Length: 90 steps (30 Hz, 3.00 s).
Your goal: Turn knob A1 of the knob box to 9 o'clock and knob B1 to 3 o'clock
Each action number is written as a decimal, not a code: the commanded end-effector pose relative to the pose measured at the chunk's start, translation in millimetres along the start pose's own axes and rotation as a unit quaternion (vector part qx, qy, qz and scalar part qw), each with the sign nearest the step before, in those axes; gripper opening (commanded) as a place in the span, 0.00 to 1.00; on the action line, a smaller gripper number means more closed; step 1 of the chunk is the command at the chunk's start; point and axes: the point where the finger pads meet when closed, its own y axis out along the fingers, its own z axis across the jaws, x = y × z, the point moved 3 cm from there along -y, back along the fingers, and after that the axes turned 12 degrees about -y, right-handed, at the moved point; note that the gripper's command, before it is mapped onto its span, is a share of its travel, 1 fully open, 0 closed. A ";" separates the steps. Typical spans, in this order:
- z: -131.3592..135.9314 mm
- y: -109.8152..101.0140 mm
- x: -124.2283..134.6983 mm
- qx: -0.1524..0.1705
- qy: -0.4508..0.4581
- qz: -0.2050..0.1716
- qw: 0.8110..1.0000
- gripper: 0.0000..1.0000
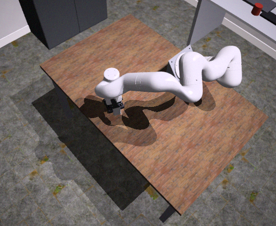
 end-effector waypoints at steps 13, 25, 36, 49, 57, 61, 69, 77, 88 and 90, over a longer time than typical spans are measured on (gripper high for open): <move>1.0 -32.5 0.0 0.001 0.000 0.000 1.000 0.19; 1.0 -34.9 0.0 0.001 0.000 0.000 1.000 0.19; 1.0 -35.0 0.0 0.001 -0.011 0.000 1.000 0.19; 1.1 -37.3 -0.1 0.001 -0.173 0.000 0.985 0.19; 1.2 -39.4 -0.1 0.001 -0.320 -0.001 0.948 0.19; 1.2 -40.4 -0.1 0.001 -0.386 -0.001 0.922 0.19; 1.3 -42.1 -0.1 0.001 -0.497 -0.001 0.868 0.19; 1.3 -44.1 -0.1 0.001 -0.616 -0.001 0.788 0.19; 1.3 -46.6 -0.1 0.001 -0.745 -0.001 0.667 0.19; 1.4 -47.1 -0.1 0.001 -0.769 -0.001 0.640 0.19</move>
